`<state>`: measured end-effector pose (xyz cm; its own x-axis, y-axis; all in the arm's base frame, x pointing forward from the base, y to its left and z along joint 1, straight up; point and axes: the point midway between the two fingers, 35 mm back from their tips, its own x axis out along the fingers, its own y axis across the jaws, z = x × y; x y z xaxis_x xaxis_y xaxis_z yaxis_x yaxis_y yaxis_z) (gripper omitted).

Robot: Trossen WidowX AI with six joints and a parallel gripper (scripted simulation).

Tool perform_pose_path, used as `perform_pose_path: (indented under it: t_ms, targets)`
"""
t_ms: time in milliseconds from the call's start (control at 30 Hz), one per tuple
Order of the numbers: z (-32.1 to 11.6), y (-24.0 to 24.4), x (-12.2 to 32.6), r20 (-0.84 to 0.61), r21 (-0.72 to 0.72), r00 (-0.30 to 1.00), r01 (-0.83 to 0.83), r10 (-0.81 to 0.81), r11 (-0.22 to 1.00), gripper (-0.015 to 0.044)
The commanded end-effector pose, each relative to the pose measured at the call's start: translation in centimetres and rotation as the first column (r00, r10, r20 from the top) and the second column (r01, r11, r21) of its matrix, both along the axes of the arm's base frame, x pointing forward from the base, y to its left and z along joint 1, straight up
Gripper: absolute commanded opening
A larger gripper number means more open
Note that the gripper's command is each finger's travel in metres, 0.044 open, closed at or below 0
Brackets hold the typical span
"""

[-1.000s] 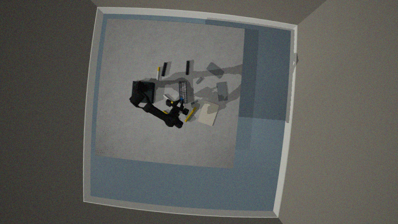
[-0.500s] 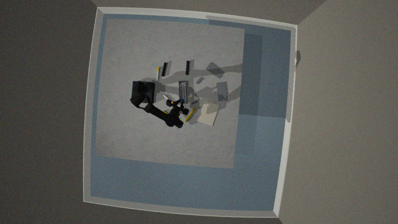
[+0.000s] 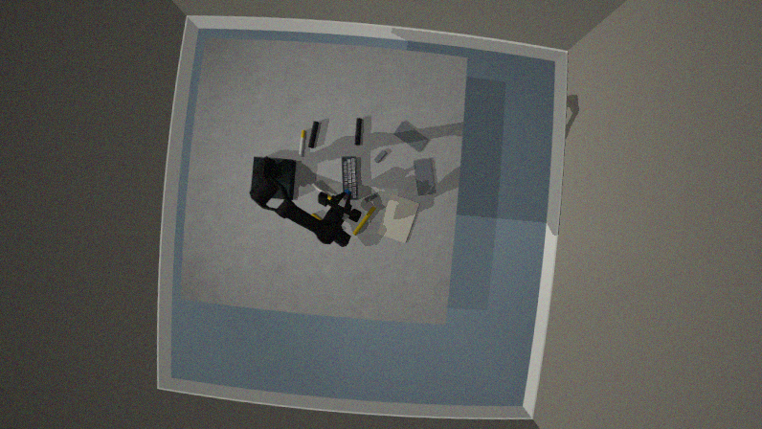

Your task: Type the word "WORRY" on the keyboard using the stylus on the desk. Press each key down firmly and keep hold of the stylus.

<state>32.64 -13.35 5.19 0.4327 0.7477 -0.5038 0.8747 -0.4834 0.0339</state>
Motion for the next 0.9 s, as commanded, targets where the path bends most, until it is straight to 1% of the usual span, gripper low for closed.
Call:
perform_pose_path:
  t_ms: [0, 400, 667, 833, 867]
  targets:
    - [-0.2, 0.1, 0.0, -0.002, 0.005, 1.000, 0.002, -0.002, 1.000, 0.0081]
    - [-0.1, 0.1, 0.0, -0.002, 0.005, 1.000, 0.002, -0.002, 1.000, 0.0081]
    - [3.5, 0.1, -0.1, -0.002, 0.005, 1.000, 0.002, -0.002, 1.000, 0.0081]
    - [3.3, 0.1, -0.2, 0.001, 0.001, 1.000, 0.001, -0.001, 1.000, 0.0084]
    - [3.3, 0.1, -0.2, 0.001, 0.001, 1.000, 0.001, -0.001, 1.000, 0.0078]
